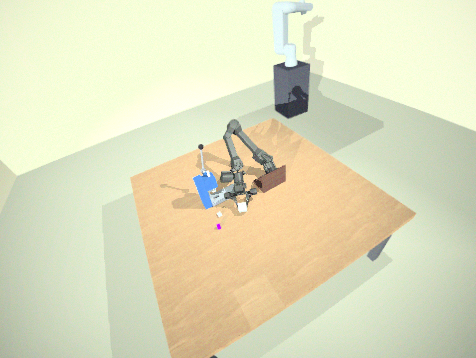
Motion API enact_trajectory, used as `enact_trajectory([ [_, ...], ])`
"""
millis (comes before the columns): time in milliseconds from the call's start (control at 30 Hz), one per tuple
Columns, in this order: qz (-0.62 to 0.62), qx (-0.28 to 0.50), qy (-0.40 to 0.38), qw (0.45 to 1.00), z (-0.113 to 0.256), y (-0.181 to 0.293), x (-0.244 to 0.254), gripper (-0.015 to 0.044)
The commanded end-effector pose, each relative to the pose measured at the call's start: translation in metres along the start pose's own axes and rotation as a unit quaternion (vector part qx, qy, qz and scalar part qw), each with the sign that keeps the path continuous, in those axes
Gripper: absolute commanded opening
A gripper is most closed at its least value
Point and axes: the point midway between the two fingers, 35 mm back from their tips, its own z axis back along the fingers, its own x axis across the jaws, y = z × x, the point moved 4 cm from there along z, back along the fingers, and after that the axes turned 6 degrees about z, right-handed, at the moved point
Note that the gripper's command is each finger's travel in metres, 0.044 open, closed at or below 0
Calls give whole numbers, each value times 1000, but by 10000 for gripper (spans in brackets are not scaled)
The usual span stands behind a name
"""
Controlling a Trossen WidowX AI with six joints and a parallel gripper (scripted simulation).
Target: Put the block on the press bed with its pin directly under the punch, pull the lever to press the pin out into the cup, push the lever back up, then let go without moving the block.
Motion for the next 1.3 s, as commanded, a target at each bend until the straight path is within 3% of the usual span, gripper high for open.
enact_trajectory([
  [0, 3, -11, 1, 1000, 1, -2, 0, 0],
  [500, 3, -13, 1, 1000, 1, -2, 0, 0],
  [1067, 3, -13, 1, 1000, 1, -2, 0, 440],
  [1267, 3, -13, 1, 1000, 1, -2, 0, 440],
])
